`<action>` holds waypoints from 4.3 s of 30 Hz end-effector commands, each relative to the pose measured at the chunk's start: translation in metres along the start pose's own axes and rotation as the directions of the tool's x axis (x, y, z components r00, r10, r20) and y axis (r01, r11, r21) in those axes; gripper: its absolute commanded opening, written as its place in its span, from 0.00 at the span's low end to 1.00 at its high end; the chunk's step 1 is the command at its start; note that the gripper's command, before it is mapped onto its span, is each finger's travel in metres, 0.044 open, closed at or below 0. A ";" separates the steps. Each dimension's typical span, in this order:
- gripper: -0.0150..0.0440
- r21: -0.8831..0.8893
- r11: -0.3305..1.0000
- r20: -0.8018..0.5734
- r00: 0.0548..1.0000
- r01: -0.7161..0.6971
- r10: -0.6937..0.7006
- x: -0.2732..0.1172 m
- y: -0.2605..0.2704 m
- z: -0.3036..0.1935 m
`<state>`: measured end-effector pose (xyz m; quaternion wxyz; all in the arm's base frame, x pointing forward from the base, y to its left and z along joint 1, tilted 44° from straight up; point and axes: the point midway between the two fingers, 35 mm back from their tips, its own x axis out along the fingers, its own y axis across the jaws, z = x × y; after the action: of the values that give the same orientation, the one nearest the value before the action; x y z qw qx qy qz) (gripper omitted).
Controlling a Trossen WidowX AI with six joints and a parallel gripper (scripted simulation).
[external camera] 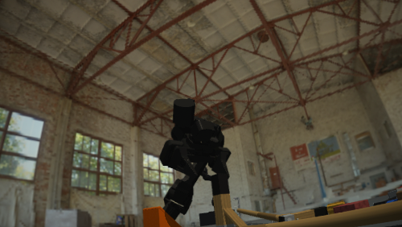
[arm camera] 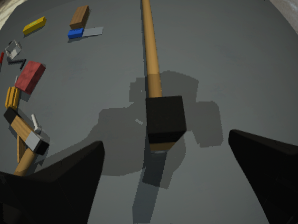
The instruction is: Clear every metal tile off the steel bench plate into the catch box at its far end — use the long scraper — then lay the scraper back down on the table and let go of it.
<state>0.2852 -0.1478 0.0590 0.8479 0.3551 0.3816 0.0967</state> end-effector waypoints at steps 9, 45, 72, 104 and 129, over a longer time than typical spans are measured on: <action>1.00 0.007 1.000 -0.007 1.000 0.005 -0.005 0.019 -0.002 -0.001; 0.78 0.000 1.000 0.003 1.000 -0.006 0.006 0.065 0.002 0.000; 0.25 0.002 1.000 0.001 1.000 -0.008 0.008 0.063 0.008 0.001; 0.25 -0.009 1.000 -0.002 1.000 -0.017 0.017 0.059 0.050 -0.002; 0.25 -0.016 0.999 -0.002 1.000 -0.028 0.028 0.054 0.082 -0.008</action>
<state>0.3250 -0.0625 0.0736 0.8459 0.3560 0.3820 0.1086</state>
